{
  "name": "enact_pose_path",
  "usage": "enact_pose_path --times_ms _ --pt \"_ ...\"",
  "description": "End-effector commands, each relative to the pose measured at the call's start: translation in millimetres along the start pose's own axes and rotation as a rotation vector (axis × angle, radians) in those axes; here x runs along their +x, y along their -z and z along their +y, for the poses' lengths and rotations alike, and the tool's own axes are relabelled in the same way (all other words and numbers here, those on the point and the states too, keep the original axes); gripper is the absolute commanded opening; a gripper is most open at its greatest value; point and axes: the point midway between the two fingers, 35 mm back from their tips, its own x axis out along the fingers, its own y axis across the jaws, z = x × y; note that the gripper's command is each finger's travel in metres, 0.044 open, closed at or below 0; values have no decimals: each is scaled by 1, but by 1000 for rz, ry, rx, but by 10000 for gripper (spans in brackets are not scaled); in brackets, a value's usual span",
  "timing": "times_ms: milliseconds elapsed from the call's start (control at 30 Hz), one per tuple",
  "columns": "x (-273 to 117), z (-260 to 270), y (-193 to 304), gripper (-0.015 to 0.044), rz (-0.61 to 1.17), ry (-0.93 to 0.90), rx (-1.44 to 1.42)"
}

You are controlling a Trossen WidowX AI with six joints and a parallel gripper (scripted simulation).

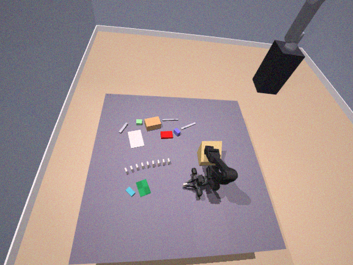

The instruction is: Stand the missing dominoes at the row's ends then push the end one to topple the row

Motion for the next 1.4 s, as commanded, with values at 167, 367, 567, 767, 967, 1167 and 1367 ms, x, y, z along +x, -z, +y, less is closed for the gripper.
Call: enact_pose_path --times_ms 167,367,567,767,967,1167,1367 --pt "2 -6 12 26 -3 12 -7" --pt "2 -6 12 26 -3 12 -8" --pt "2 -6 12 52 -3 12 -8" --pt "2 -6 12 209 -3 12 -8" --pt "2 -6 12 367 -3 12 -8" --pt "1 -4 0 440 -2 11 -8" --pt "-3 -4 -27 440 -1 9 -8"
